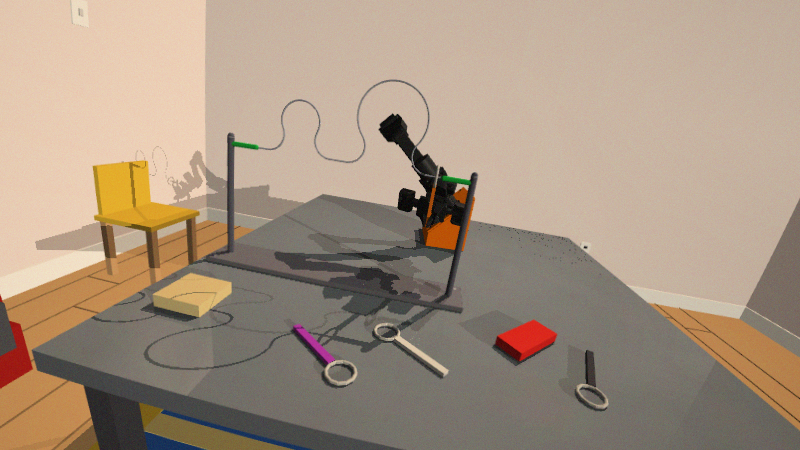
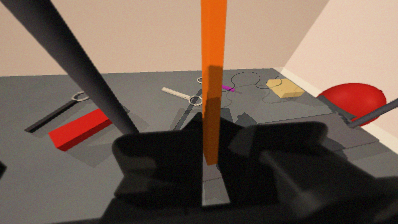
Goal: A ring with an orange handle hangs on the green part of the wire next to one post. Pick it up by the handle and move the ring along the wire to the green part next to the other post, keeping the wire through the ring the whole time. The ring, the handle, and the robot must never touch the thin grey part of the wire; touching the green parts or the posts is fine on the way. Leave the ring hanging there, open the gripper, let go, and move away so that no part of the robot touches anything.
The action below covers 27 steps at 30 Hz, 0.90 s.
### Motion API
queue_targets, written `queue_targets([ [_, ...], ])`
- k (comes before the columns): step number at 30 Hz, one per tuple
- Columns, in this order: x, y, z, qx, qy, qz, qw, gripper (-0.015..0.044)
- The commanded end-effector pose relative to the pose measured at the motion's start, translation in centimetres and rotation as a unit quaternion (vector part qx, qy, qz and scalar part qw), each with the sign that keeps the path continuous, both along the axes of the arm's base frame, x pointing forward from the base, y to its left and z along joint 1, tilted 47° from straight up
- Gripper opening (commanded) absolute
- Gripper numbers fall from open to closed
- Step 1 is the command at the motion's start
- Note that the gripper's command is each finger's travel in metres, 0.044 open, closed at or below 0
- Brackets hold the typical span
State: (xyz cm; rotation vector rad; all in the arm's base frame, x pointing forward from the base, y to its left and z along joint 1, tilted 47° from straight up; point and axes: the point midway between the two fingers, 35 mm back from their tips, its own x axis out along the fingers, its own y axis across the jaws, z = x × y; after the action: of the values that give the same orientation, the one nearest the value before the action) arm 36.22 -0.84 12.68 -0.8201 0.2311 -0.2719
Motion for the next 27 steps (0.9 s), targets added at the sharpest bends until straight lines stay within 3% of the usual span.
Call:
queue_targets([
  [1, 0.0, 0.3, -0.5, 0.003, 0.002, -0.001, 1.0, -0.015],
  [27, 0.1, 2.0, -2.3, 0.003, 0.001, 0.0, 1.0, -0.015],
])
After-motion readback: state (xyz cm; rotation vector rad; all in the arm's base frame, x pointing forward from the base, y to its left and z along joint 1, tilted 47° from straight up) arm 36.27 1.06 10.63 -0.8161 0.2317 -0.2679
